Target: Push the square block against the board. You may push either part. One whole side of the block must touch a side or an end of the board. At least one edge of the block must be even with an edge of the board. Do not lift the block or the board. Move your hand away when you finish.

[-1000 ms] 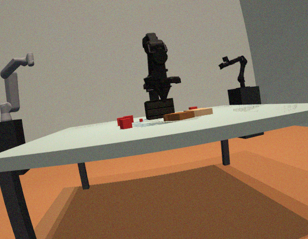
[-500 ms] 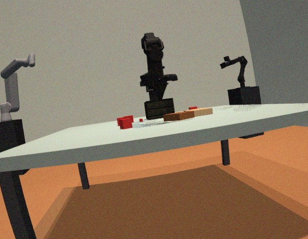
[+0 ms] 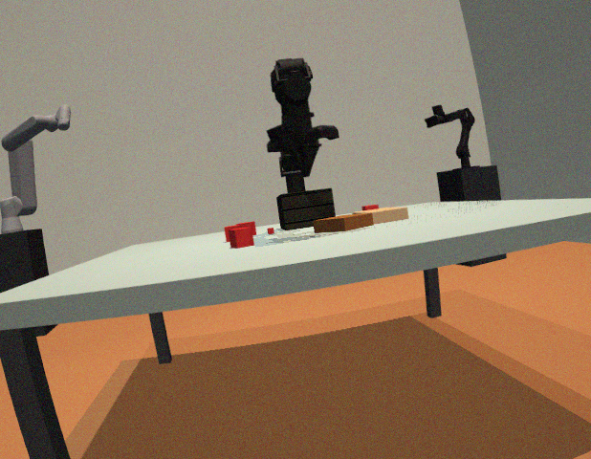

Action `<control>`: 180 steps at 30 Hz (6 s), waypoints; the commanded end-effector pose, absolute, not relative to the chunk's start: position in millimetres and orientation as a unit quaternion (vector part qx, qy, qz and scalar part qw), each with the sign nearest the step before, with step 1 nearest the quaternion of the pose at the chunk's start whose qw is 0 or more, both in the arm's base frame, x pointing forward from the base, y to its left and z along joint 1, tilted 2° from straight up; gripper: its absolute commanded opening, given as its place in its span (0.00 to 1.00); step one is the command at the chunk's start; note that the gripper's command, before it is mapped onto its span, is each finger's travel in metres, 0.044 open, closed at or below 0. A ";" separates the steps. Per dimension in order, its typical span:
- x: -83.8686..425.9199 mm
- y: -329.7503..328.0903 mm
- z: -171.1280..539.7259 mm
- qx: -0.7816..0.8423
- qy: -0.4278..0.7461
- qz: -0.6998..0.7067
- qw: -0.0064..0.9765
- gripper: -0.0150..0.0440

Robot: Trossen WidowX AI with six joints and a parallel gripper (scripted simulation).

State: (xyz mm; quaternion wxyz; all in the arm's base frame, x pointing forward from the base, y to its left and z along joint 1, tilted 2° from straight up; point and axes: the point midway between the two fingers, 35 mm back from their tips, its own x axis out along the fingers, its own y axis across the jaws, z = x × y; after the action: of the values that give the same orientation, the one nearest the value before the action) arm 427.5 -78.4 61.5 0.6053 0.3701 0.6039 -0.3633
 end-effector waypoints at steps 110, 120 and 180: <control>451.7 10.2 -64.6 -0.164 0.684 0.174 0.689 0.25; 446.6 7.1 -64.7 -0.164 0.684 0.173 0.689 0.25; 414.3 -10.8 -65.6 -0.164 0.685 0.173 0.688 0.25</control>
State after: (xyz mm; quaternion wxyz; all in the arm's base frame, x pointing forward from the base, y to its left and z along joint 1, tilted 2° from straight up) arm 421.5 -8.9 -60.2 0.6952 -0.1649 0.6784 0.1711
